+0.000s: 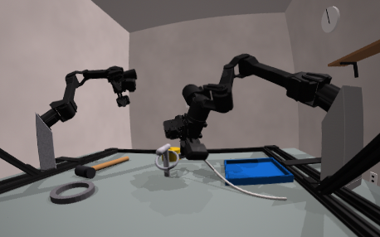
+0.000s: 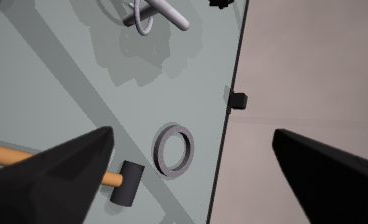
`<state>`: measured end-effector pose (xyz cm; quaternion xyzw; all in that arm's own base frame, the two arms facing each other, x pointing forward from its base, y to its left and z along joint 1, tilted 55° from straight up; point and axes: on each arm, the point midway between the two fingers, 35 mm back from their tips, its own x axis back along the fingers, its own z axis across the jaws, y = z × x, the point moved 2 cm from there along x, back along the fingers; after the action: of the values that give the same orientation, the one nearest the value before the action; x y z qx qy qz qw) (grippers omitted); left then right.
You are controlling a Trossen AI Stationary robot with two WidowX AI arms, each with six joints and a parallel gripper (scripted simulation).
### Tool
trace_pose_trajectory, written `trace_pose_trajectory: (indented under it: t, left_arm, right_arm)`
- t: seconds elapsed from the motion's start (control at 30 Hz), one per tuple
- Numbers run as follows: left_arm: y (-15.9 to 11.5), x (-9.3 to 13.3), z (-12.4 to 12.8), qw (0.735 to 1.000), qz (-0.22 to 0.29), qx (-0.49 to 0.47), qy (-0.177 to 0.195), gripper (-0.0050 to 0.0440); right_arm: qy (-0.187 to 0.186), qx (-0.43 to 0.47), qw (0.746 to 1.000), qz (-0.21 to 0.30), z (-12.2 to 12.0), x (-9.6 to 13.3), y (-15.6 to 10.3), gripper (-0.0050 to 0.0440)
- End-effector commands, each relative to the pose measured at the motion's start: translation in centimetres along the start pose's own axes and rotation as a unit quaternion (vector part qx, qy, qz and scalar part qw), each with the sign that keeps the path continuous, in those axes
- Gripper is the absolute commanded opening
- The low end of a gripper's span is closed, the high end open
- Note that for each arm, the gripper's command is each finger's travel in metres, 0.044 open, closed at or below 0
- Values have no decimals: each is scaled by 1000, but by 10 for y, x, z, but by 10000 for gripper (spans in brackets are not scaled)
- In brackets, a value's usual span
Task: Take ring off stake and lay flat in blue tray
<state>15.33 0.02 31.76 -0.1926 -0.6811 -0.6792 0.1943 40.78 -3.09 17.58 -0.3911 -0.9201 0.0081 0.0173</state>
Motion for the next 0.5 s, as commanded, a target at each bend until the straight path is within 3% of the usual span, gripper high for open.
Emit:
trace_pose_trajectory:
  t: [0.0, 0.47]
  left_arm:
    - [0, 0, 0, 1000, 0, -2, -1, 400]
    - [0, 0, 0, 1000, 0, -2, -1, 400]
  right_arm:
    - [4, -2, 1000, -2, -5, 0, 0, 0]
    - [36, 39, 999, -7, -18, -1, 0, 0]
